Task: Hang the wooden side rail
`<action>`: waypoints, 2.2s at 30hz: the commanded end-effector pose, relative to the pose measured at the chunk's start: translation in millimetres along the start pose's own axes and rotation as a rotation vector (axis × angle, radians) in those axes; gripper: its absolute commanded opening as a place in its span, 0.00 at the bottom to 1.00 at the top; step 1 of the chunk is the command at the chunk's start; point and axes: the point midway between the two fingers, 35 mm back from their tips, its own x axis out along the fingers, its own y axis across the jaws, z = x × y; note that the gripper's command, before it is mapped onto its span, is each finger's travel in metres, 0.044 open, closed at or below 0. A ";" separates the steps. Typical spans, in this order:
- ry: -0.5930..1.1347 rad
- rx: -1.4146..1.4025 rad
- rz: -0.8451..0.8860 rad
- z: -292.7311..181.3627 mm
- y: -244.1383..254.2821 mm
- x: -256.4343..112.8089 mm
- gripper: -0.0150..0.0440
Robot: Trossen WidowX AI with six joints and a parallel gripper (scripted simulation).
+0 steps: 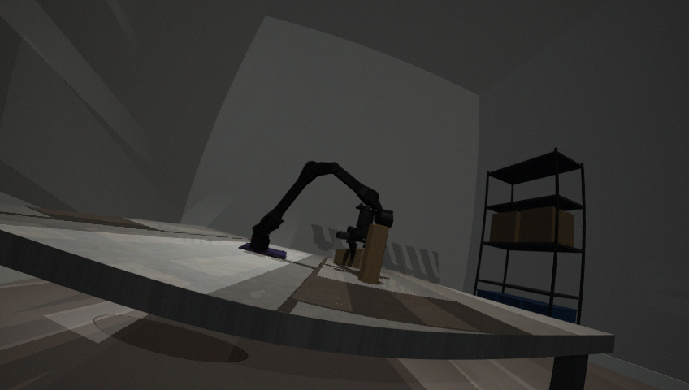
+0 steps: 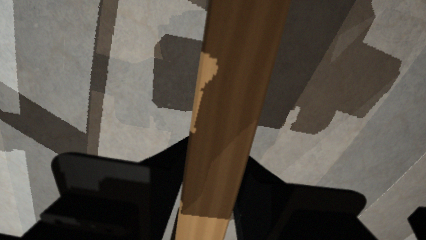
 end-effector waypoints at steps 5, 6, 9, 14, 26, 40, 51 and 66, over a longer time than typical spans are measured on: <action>0.005 -0.002 -0.008 -2.1 -0.4 -3.1 0.25; 0.005 -0.002 -0.008 -2.2 -0.5 -3.1 0.25; 0.005 -0.002 -0.008 -2.4 -0.7 -3.4 0.25; 0.005 -0.002 -0.008 -2.7 -1.0 -3.8 0.25; 0.005 -0.002 -0.008 -3.7 -2.0 -4.7 0.25; 0.006 -0.002 -0.008 -5.1 -1.7 -3.3 0.25; 0.006 -0.002 -0.008 -6.4 -0.5 -2.1 0.25; 0.006 -0.002 -0.008 -7.8 -0.8 -3.5 0.25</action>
